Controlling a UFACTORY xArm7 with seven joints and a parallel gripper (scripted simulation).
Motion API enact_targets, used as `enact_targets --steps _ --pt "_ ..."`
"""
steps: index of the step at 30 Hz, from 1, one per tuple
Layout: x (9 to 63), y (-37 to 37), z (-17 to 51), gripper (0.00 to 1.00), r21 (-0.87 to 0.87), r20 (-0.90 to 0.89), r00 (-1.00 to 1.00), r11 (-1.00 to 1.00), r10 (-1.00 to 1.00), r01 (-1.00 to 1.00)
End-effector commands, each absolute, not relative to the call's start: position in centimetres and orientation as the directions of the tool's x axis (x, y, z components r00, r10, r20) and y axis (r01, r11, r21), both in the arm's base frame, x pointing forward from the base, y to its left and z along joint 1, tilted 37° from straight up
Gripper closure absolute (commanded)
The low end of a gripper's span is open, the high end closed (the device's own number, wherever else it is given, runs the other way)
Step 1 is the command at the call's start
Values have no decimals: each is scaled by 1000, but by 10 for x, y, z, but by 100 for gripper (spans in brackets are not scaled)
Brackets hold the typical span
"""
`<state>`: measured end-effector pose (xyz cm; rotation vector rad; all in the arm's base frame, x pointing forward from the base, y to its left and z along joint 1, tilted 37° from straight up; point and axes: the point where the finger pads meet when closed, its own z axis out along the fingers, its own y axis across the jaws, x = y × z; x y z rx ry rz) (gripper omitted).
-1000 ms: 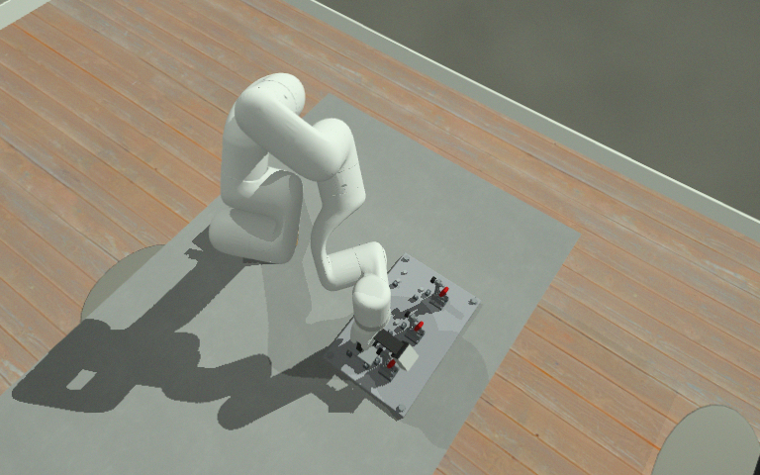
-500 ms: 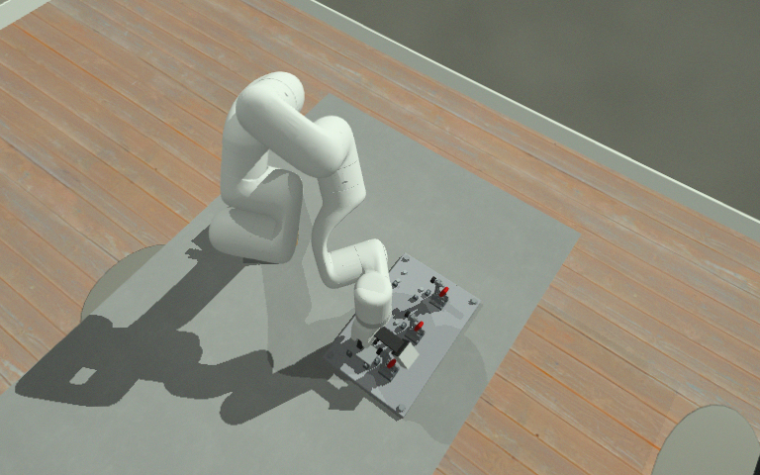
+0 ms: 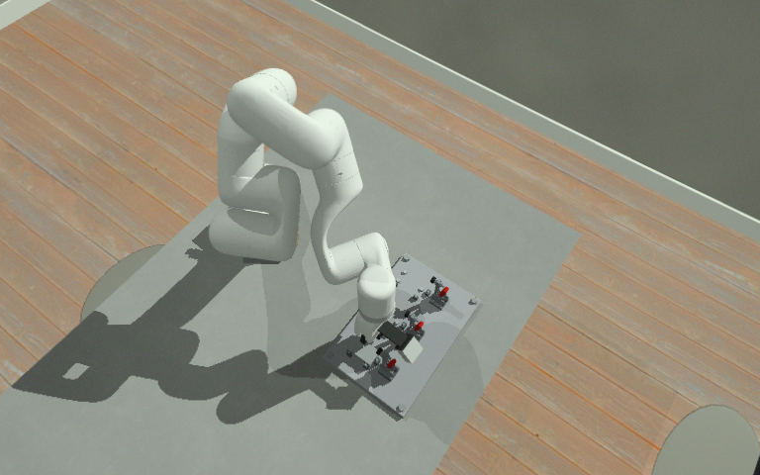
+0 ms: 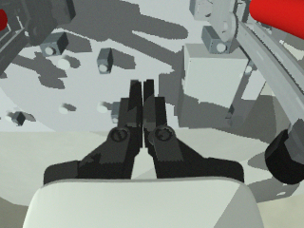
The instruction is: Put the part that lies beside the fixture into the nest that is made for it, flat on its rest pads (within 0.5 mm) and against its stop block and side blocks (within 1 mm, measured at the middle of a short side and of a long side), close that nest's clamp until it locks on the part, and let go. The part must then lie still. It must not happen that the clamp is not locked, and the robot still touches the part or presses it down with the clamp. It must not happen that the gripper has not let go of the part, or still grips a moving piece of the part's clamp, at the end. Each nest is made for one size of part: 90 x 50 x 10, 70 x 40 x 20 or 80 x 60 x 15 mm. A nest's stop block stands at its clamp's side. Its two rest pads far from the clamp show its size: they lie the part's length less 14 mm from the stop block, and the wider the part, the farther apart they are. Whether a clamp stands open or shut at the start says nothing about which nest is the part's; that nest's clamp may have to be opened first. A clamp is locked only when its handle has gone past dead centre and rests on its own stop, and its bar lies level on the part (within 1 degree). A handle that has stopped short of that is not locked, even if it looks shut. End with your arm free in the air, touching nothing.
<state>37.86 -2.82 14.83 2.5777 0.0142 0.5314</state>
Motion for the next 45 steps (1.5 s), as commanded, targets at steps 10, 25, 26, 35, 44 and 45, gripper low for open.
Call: enact_targets --steps 10,25,26,35,44,45 --pt "369 -15 169 100 480 369 923 -873 110 -88" --pt "369 -15 169 100 480 369 923 -873 110 -88" --pt "369 -15 169 100 480 369 923 -873 110 -88" --pt "369 -15 169 100 480 369 923 -873 110 -88" --pt "369 -15 169 100 480 369 923 -873 110 -88" --pt "369 -15 169 100 480 369 923 -873 110 -88"
